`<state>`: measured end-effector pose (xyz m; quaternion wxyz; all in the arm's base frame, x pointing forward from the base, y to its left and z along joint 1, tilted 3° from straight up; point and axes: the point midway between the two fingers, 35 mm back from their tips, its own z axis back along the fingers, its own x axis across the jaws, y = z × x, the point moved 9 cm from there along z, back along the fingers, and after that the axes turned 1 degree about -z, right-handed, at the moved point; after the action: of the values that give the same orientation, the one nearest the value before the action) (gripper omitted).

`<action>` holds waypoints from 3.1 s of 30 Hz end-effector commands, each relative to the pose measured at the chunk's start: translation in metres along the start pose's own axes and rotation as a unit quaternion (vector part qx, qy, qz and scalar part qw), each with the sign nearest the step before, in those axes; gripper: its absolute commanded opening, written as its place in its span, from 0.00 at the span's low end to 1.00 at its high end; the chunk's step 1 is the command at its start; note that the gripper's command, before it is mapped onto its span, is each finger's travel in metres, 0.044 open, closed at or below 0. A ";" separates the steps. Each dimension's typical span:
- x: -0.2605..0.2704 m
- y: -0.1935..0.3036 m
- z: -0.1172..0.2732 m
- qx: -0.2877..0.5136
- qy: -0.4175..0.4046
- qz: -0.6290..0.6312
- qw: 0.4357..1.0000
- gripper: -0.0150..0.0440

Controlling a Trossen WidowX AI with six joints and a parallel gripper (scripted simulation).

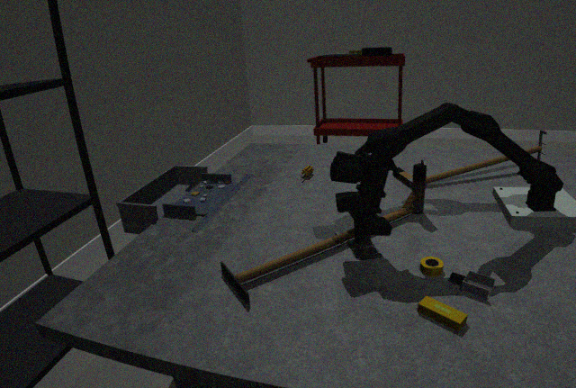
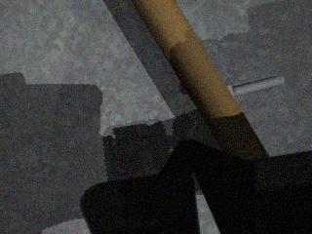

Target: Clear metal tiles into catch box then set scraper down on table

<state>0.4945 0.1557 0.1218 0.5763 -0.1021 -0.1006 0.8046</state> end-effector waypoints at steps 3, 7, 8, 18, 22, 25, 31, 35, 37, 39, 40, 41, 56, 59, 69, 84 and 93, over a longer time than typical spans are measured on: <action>-0.005 -0.003 -0.001 -0.004 -0.002 0.002 1.000 0.25; -0.009 -0.004 -0.002 -0.006 -0.002 0.002 1.000 0.25; -0.010 -0.004 -0.002 -0.007 -0.002 0.002 1.000 0.25; -0.019 -0.007 -0.003 -0.011 -0.001 0.002 1.000 0.25; -0.022 -0.008 -0.003 -0.013 -0.001 0.002 1.000 0.25; -0.025 -0.009 -0.003 -0.014 0.000 0.002 1.000 0.25; -0.030 -0.010 -0.004 -0.017 0.001 0.002 1.000 0.25; -0.034 -0.011 -0.004 -0.019 0.001 0.002 1.000 0.25; -0.036 -0.011 -0.004 -0.020 0.001 0.002 1.000 0.25; -0.038 -0.012 -0.004 -0.021 0.002 0.002 1.000 0.25; -0.038 -0.012 -0.004 -0.021 0.002 0.002 1.000 0.25; -0.039 -0.012 -0.004 -0.022 0.002 0.002 1.000 0.25; -0.053 -0.015 -0.005 -0.028 0.004 0.003 1.000 0.25; -0.056 -0.016 -0.005 -0.030 0.004 0.003 1.000 0.25; -0.057 -0.017 -0.002 -0.034 0.004 0.003 0.999 0.25; -0.056 -0.021 0.052 -0.058 0.007 0.003 0.998 0.25; -0.045 -0.024 0.080 -0.078 0.009 0.003 0.997 0.25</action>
<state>0.5129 0.1103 0.1891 0.5664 -0.1430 -0.1463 0.7983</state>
